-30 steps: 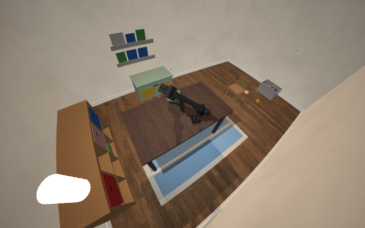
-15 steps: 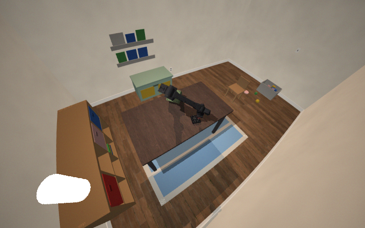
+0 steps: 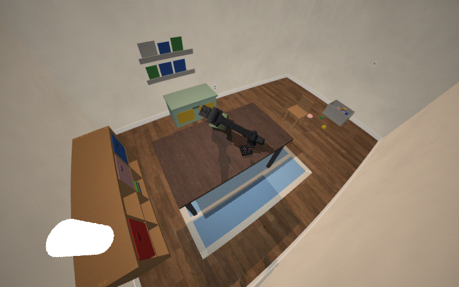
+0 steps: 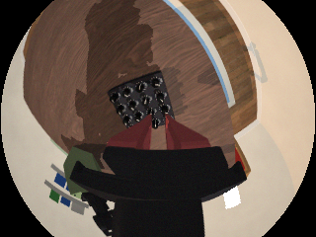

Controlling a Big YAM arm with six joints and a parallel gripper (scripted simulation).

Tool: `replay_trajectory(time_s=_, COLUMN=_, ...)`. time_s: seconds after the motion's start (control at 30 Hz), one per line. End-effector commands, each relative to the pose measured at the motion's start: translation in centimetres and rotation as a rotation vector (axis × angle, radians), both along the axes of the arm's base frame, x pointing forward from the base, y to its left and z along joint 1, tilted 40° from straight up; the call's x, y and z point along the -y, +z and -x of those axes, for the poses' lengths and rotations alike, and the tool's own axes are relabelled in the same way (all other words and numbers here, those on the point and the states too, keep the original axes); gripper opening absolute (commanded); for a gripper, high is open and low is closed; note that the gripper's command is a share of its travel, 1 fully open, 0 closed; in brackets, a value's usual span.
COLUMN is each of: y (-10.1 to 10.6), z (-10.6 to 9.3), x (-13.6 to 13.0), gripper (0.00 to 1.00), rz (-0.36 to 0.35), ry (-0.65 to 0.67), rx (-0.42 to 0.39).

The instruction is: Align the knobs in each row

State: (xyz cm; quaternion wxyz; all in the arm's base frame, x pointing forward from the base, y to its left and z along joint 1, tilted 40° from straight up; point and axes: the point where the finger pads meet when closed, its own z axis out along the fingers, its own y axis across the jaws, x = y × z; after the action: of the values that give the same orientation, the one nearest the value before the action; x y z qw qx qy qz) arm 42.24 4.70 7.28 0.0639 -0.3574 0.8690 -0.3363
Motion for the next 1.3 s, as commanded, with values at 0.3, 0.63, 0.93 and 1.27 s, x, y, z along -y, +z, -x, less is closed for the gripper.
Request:
replay_trajectory(time_s=0.3, y=1.1, z=-2.4, x=-0.2, gripper=0.18, rz=-0.013, ry=-0.002, rx=0.046)
replay_trajectory(time_s=0.63, y=0.0, z=-2.2, x=0.4, gripper=0.18, rz=-0.011, ry=-0.002, rx=0.034)
replay_trajectory(time_s=0.93, y=-1.9, z=-1.5, x=1.4, gripper=0.18, rz=-0.003, ry=-0.001, rx=0.009)
replay_trajectory(time_s=1.27, y=-2.6, z=-1.8, x=1.9, gripper=0.18, rz=-0.003, ry=-0.001, rx=0.008)
